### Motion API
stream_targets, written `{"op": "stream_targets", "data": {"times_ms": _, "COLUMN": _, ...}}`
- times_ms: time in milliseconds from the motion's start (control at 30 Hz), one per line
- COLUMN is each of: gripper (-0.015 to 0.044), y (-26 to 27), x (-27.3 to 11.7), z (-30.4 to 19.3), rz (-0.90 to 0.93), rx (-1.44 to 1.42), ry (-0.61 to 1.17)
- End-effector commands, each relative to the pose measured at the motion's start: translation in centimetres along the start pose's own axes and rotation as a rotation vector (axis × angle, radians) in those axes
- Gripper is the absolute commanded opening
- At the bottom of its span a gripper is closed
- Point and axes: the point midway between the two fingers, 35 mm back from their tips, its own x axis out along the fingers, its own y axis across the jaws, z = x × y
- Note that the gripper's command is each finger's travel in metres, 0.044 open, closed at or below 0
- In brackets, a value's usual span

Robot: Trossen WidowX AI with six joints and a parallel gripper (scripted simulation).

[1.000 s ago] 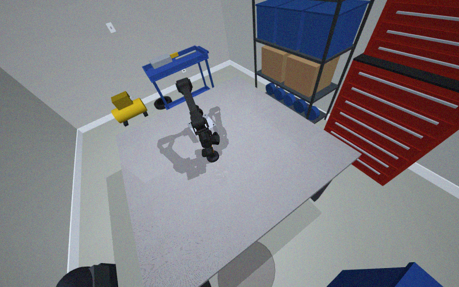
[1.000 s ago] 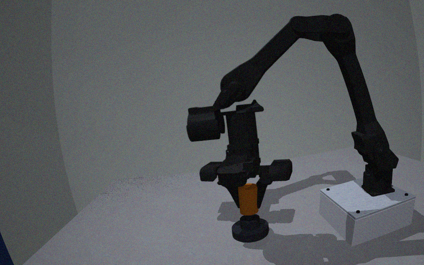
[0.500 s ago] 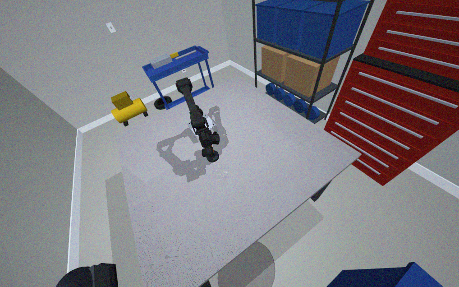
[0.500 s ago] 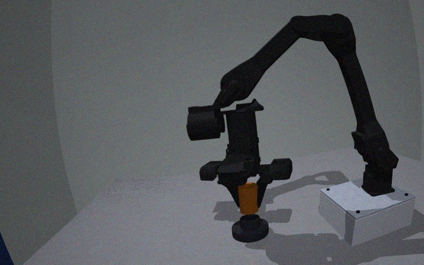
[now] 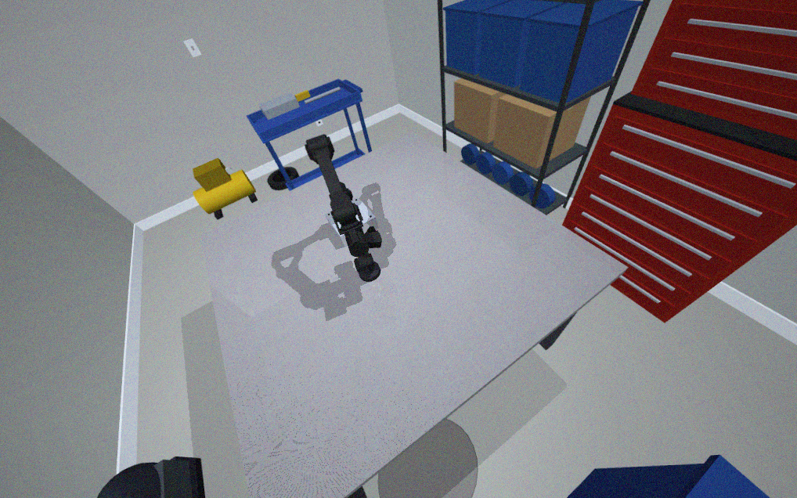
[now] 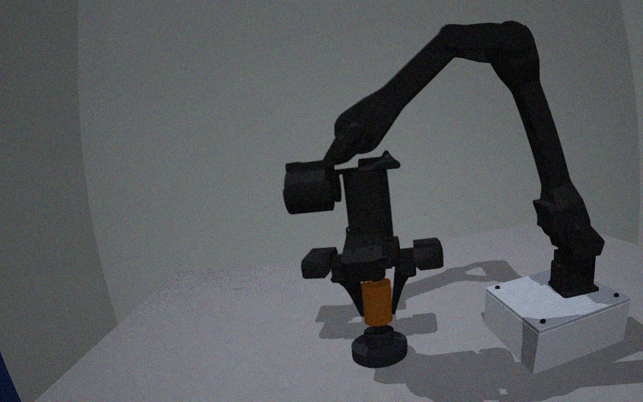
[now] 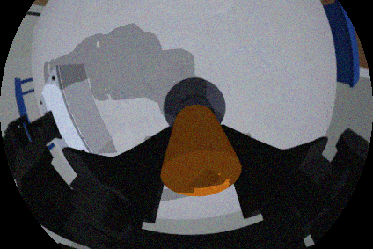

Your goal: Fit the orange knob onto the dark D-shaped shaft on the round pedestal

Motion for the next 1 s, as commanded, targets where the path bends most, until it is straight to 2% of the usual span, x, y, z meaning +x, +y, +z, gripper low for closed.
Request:
{"op": "stream_targets", "data": {"times_ms": 0, "gripper": 0.0000, "y": -0.22, "x": -0.15, "z": 0.04, "rz": -0.005, "rx": -0.008, "ry": -0.002}}
{"op": "stream_targets", "data": {"times_ms": 667, "gripper": 0.0000, "y": 0.01, "x": -0.34, "z": -0.01, "rz": -0.005, "rx": -0.008, "ry": -0.002}}
{"op": "stream_targets", "data": {"times_ms": 967, "gripper": 0.0000, "y": -0.09, "x": -0.12, "z": 0.02, "rz": -0.005, "rx": -0.218, "ry": -0.002}}
